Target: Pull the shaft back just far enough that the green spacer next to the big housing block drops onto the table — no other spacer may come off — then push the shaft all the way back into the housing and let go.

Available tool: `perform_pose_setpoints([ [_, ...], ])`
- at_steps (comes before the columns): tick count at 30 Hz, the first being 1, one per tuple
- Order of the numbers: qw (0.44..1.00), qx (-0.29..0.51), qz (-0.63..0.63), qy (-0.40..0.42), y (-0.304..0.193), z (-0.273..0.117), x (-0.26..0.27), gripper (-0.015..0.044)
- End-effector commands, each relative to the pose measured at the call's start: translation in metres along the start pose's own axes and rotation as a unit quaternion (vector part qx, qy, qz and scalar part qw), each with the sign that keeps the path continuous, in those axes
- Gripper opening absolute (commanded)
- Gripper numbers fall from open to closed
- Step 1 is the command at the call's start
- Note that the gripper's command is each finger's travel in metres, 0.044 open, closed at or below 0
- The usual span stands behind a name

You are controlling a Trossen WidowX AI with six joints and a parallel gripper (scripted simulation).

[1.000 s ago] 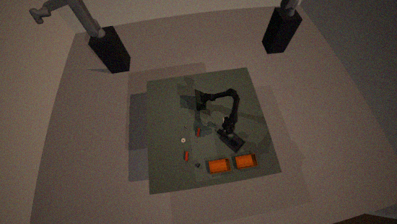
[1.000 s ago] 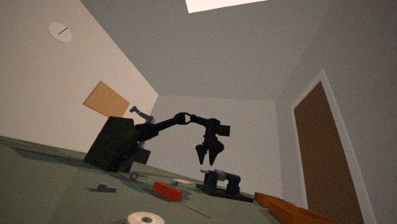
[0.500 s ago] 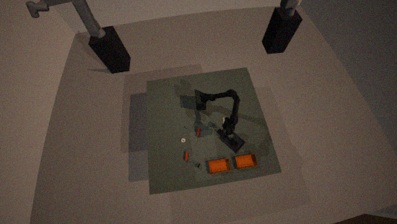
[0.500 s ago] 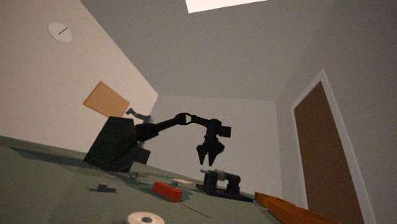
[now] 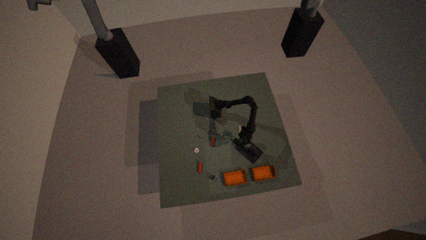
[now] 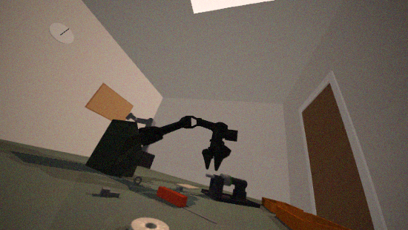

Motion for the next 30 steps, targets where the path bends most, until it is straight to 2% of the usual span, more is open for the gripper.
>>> perform_pose_setpoints([
  [1,1.0,-0.001,0.004,0.002,0.0,0.0,0.0,0.044],
  [16,1.0,-0.001,0.004,0.002,0.0,0.002,0.0,0.044],
  [30,1.0,-0.001,0.004,0.002,0.001,0.023,0.0,0.044],
])
Point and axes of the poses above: the point midway between the two fingers, 35 mm back from their tips, its own z axis out along the fingers, its own x axis across the jaws, y = z × x, the point moved 6 cm from there along -z, back along the fingers, and after that the axes turned 1 degree about -z, right-handed, at the moved point
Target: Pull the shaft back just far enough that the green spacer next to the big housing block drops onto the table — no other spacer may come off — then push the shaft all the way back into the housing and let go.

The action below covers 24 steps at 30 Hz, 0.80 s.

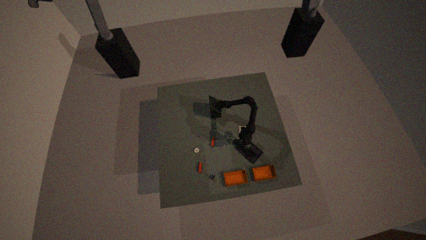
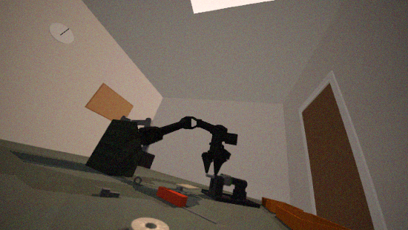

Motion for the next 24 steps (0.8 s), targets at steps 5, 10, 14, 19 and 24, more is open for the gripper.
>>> perform_pose_setpoints([
  [5,1.0,0.0,0.005,0.002,-0.001,0.014,0.0,0.044],
  [10,1.0,0.0,0.005,0.002,-0.001,0.022,0.0,0.044],
  [14,1.0,0.0,0.005,0.002,-0.001,0.024,0.0,0.044],
  [19,1.0,0.0,0.005,0.002,-0.001,0.024,0.0,0.044],
  [24,1.0,0.0,0.005,0.002,-0.001,0.024,0.0,0.044],
])
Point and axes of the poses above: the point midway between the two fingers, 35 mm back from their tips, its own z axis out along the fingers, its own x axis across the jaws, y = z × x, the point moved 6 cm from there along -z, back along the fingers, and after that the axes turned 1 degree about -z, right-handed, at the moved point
